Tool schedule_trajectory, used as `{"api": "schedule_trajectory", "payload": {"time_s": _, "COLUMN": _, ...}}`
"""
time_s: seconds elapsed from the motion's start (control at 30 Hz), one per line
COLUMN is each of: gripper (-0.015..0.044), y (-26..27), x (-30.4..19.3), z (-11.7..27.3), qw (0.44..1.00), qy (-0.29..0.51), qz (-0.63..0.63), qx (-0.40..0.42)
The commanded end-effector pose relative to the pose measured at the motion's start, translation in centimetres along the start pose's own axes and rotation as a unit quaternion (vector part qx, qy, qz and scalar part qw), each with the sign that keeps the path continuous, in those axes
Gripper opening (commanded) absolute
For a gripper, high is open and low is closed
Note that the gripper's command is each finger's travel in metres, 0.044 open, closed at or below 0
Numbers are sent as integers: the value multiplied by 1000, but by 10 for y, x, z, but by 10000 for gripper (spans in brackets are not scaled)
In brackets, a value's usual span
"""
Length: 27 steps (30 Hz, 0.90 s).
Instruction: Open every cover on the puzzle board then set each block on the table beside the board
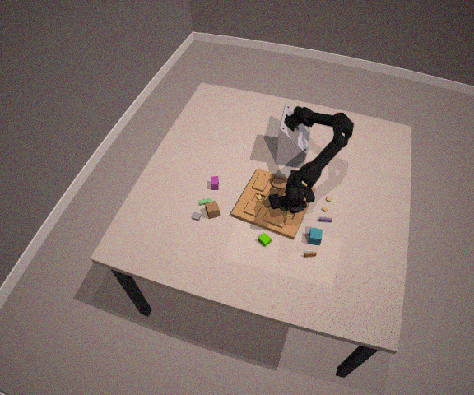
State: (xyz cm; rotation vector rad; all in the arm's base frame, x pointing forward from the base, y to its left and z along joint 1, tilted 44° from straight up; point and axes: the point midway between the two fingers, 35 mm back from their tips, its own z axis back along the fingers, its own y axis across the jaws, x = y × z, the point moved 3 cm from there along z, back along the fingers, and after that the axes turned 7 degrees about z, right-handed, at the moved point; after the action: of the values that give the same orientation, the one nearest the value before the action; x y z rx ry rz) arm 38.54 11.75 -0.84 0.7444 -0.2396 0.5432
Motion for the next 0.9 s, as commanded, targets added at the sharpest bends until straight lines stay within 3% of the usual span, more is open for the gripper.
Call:
{"api": "schedule_trajectory", "payload": {"time_s": 0.0, "gripper": 144, "y": 0, "x": 0, "z": 0, "qw": 999, "qy": -1, "qz": -36, "qx": 1}}
{"api": "schedule_trajectory", "payload": {"time_s": 0.87, "gripper": 144, "y": 0, "x": 1, "z": -1, "qw": 985, "qy": -1, "qz": -173, "qx": 1}}
